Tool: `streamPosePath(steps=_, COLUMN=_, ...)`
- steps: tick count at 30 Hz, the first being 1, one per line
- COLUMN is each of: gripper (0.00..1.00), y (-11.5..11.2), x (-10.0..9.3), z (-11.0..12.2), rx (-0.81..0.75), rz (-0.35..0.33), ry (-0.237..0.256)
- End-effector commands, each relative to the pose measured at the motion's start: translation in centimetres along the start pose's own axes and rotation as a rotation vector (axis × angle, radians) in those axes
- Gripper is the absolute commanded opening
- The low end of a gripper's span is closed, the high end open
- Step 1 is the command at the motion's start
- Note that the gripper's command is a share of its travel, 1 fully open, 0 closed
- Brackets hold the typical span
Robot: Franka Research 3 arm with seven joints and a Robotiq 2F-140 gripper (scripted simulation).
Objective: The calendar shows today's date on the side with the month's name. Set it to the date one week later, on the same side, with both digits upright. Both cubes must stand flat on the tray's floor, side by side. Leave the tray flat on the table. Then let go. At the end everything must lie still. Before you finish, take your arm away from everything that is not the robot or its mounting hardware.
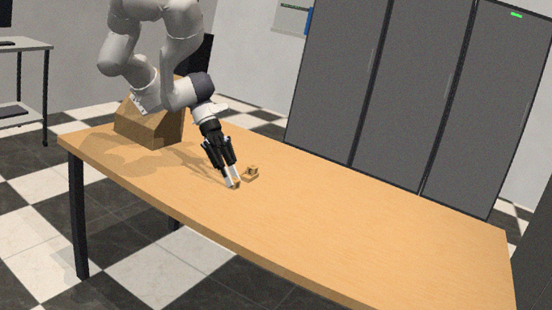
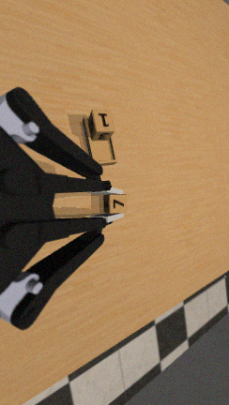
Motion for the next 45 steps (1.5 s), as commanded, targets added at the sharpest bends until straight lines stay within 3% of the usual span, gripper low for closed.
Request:
streamPosePath(steps=1, gripper=0.17, y=0.0, x=0.1, z=0.1, rx=0.002, rz=0.001, ry=-0.002)
streamPosePath(steps=25, gripper=0.17, y=0.1, x=0.0, z=0.1, rx=0.002, rz=0.001, ry=-0.002)
streamPosePath(steps=32, gripper=0.17, y=1.0, x=-0.9, z=0.2, rx=0.002, rz=0.001, ry=-0.002)
streamPosePath(steps=45, gripper=0.17, y=4.4, x=-4.4, z=0.7, rx=0.002, rz=0.001, ry=-0.002)
Point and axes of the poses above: the point where the finger pads meet when closed, its own x axis out along the fingers, its own z axis across the jaws, y = z × x, the point moved 9 cm from there along -x, back along the fingers, and after that the axes turned 8 degrees about -x, right-handed, at the moved point
